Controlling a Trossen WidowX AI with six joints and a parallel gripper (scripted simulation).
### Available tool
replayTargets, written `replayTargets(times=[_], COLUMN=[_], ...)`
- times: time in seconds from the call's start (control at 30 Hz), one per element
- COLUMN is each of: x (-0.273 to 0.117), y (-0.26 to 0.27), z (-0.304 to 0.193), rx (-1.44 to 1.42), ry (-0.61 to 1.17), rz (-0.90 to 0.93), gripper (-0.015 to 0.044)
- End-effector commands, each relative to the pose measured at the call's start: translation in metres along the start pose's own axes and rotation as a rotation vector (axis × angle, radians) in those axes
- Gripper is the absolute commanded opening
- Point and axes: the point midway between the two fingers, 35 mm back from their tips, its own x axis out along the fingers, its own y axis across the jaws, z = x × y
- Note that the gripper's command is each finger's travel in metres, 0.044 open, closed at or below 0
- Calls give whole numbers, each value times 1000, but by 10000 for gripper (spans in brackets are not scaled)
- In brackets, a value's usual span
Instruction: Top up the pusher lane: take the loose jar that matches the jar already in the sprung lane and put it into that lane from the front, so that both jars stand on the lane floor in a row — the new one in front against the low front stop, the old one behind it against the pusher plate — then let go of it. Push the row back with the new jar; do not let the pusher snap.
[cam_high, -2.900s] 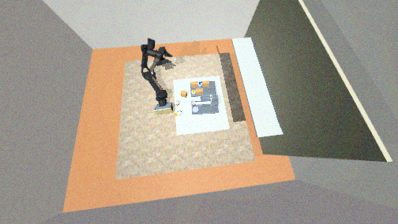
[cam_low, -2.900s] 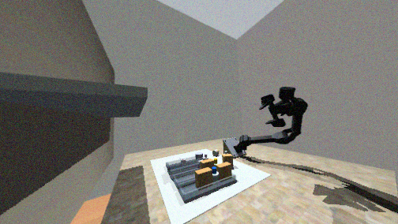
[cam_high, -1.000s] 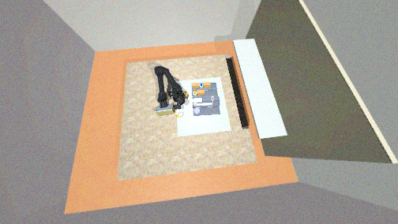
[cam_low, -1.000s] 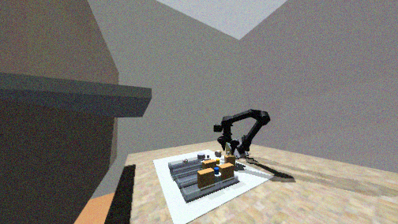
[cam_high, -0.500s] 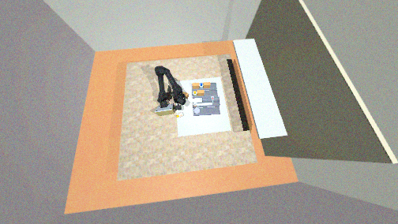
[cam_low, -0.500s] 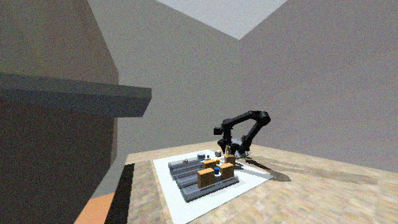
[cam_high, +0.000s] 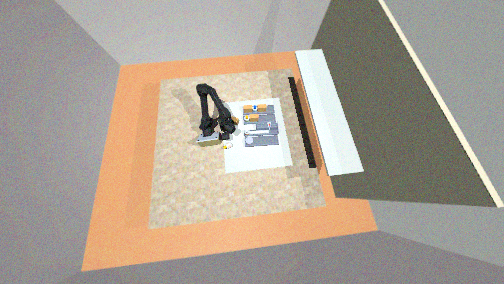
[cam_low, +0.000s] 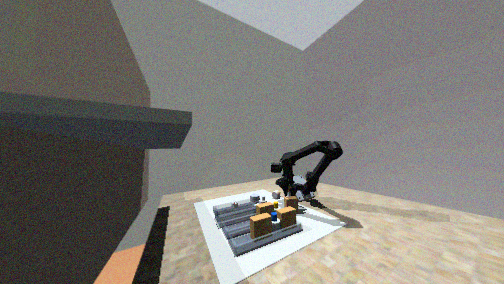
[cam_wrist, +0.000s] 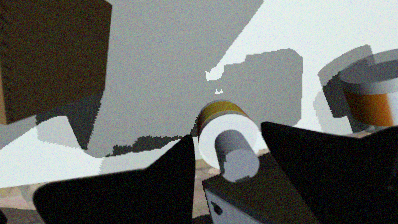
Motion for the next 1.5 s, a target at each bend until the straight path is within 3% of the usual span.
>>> replayTargets(times=[0.0, 0.17, 0.33, 1.0, 1.2, 1.47], x=[1, 1, -10, -100, -102, -88], y=[0, 0, -1, -2, -3, -16], z=[0, 0, 3, 8, 12, 61], rx=[5, 5, 6, 6, 8, 27], ry=[-2, -2, -2, -1, -1, -5], rz=[5, 5, 2, 2, 1, -10], gripper=[164, 131, 0, 0, 0, 0])
